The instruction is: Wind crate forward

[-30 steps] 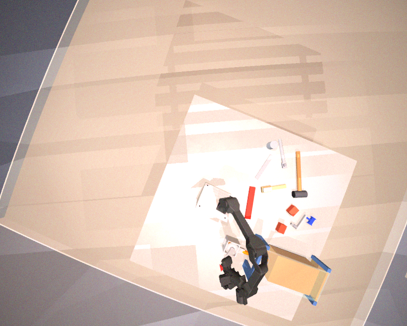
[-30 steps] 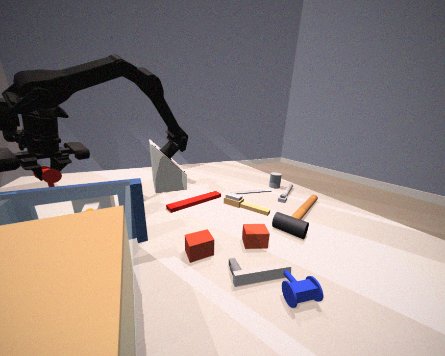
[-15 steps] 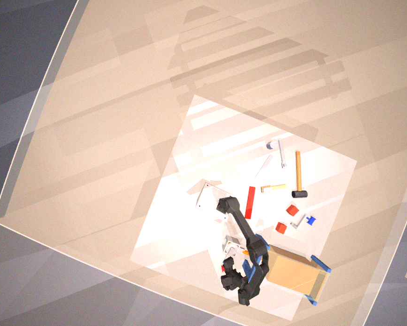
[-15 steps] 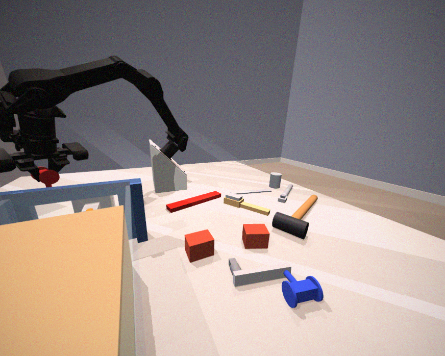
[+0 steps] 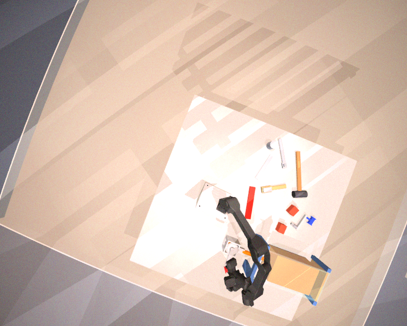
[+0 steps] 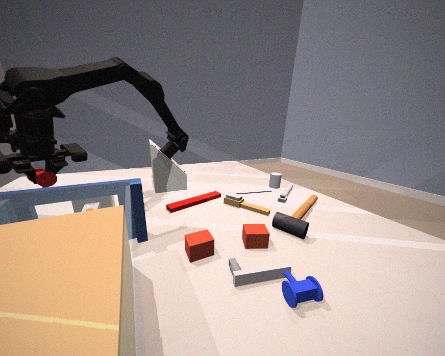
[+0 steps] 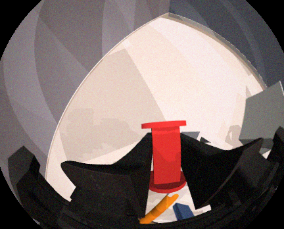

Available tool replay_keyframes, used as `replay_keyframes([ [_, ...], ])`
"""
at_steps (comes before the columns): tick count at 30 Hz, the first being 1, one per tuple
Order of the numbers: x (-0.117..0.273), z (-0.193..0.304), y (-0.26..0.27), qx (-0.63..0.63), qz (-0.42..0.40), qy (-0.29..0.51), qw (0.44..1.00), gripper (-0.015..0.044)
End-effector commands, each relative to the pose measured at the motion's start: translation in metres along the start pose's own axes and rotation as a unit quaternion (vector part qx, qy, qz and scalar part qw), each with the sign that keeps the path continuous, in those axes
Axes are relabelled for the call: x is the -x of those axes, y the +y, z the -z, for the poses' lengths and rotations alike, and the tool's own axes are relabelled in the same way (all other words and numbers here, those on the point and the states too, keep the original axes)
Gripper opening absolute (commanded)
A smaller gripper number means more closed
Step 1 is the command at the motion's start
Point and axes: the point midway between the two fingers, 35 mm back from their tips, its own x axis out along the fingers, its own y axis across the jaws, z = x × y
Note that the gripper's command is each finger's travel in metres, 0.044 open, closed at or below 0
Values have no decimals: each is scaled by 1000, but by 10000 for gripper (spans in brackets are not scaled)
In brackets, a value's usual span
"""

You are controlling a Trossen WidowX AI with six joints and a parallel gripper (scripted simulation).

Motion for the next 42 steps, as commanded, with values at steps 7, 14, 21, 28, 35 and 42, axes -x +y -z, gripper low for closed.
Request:
replay_keyframes([
  [7,10,30,10,9,-12,21,1000,0],
  [14,13,37,11,9,-12,22,1000,0],
  [21,17,44,11,9,-12,22,1000,0],
  [28,21,51,11,9,-12,22,1000,0],
  [35,24,58,10,9,-12,22,1000,0],
  [42,28,65,9,9,-12,23,1000,0],
])
